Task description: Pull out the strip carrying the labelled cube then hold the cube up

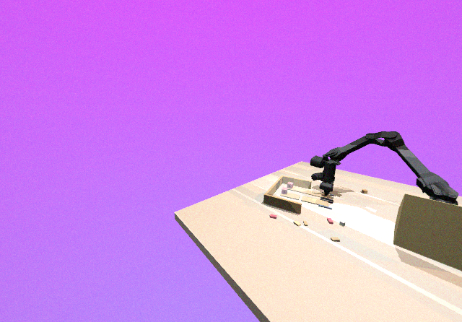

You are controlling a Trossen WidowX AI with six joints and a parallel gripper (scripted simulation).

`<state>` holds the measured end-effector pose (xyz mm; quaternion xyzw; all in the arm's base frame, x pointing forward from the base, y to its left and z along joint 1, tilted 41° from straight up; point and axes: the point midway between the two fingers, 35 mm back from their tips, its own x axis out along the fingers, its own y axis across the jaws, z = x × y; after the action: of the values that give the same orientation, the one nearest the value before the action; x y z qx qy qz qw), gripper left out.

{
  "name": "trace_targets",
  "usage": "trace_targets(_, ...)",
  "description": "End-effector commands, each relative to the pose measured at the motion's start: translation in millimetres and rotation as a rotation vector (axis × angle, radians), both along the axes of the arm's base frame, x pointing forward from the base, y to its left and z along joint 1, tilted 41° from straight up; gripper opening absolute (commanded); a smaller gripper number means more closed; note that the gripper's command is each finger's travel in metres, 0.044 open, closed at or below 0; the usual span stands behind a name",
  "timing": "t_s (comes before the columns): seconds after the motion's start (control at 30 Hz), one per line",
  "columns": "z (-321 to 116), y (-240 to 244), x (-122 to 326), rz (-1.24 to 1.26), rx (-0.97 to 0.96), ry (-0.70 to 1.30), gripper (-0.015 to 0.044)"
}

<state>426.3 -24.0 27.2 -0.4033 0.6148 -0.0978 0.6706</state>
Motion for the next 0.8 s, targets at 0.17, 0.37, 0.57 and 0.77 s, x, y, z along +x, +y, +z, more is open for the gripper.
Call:
trace_targets(0.17,-0.2,0.5,0.5,-0.009,-0.003,0.017,0.0000)
trace_targets(0.37,2.1,5.3,4.1,-0.009,-0.003,0.017,0.0000)
trace_targets(0.57,0.6,0.2,-1.8,-0.009,-0.003,0.017,0.0000)
trace_targets(0.77,-1.0,-5.7,-9.1,-0.009,-0.004,0.018,0.0000)
